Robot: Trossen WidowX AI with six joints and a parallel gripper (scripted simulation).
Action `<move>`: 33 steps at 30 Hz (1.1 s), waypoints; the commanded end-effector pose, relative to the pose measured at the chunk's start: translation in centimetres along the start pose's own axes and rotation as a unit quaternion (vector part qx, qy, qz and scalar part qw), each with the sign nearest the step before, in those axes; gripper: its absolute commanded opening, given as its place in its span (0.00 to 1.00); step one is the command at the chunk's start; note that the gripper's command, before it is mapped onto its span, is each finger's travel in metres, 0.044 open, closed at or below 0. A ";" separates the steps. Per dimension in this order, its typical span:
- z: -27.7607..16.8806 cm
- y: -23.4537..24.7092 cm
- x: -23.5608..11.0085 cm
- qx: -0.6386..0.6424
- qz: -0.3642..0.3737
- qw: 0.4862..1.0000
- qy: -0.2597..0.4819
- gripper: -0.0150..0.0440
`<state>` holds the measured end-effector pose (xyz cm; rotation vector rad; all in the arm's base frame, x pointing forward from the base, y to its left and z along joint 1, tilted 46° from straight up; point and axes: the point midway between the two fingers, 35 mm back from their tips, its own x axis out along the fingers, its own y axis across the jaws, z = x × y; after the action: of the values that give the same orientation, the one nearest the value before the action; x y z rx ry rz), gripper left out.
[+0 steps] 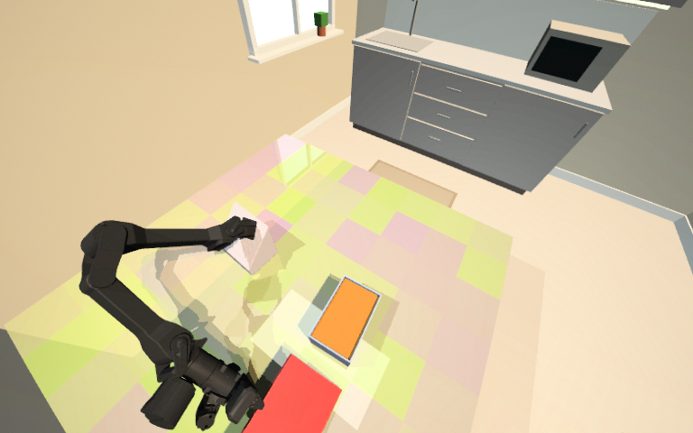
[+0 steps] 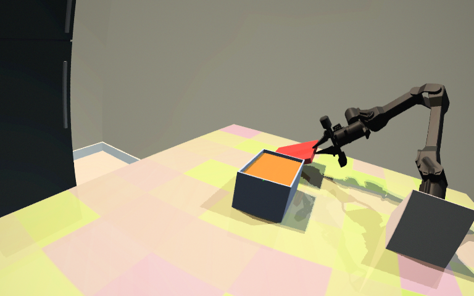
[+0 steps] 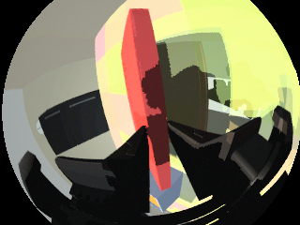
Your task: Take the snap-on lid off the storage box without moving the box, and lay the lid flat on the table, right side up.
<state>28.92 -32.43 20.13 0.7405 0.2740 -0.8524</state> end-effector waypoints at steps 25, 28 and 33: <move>-0.2 -2.1 1.7 -0.002 -0.006 1.000 0.002 0.25; -0.2 -2.2 1.8 -0.002 -0.006 1.000 0.002 0.25; 0.6 -1.0 0.9 -0.002 -0.006 1.000 0.002 0.48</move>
<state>28.73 -33.74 19.51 0.7344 0.2756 -0.8481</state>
